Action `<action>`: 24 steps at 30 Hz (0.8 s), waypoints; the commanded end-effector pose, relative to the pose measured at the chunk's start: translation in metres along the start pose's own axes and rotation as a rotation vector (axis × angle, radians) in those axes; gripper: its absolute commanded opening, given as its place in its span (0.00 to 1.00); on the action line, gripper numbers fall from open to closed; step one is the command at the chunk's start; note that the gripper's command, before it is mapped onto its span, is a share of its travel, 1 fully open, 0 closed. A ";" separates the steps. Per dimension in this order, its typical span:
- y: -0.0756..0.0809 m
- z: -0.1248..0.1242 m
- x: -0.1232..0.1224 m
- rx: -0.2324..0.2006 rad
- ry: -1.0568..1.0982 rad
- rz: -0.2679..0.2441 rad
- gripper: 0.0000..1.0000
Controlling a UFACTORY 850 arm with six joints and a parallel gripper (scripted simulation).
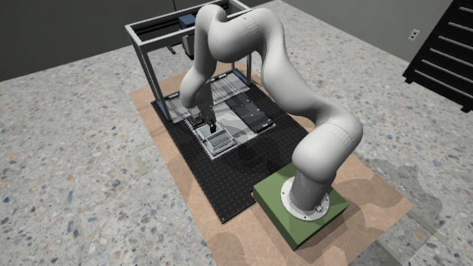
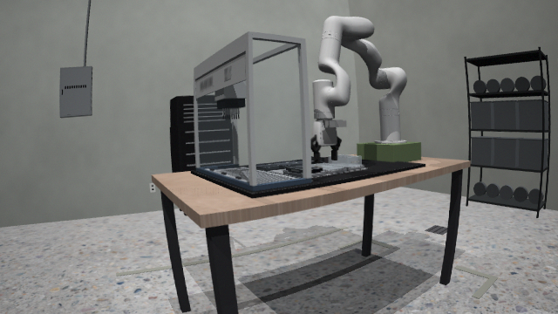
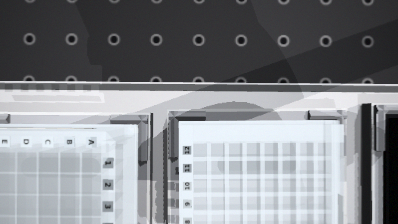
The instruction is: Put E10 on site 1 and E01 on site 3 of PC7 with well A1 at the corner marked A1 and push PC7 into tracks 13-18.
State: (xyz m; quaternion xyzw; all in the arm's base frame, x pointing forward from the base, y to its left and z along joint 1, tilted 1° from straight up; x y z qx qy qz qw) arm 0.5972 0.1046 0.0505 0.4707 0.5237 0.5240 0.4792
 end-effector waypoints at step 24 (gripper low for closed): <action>-0.011 0.001 0.000 -0.002 0.000 0.000 1.00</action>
Point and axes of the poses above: the point where the finger pads meet when closed, its own y axis back along the fingers, its own z axis across the jaws, x = y × z, the point moved 8 cm from there along y, back along the fingers, and after that the axes turned 7 degrees about y, right-handed, at the moved point
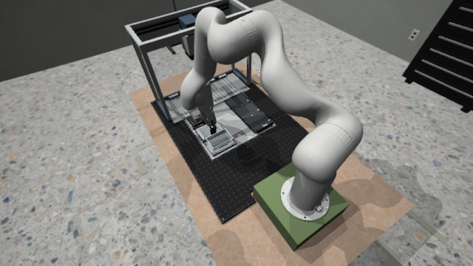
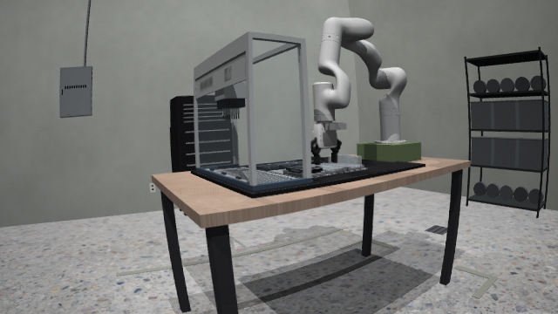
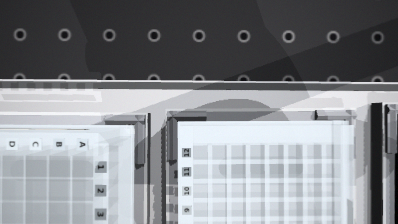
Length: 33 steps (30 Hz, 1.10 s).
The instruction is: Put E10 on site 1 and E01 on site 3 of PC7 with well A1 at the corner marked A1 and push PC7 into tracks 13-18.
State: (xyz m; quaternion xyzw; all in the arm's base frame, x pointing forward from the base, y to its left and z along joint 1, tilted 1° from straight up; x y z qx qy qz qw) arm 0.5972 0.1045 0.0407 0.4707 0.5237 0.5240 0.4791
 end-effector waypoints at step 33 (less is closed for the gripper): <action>-0.009 0.001 0.000 -0.002 0.000 0.000 0.00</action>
Point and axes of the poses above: the point where the finger pads meet when closed, its own y axis back along the fingers, its own z axis across the jaws, x = y × z, the point moved 8 cm from there along y, back along the fingers, and after that the axes turned 7 degrees about y, right-handed, at the moved point
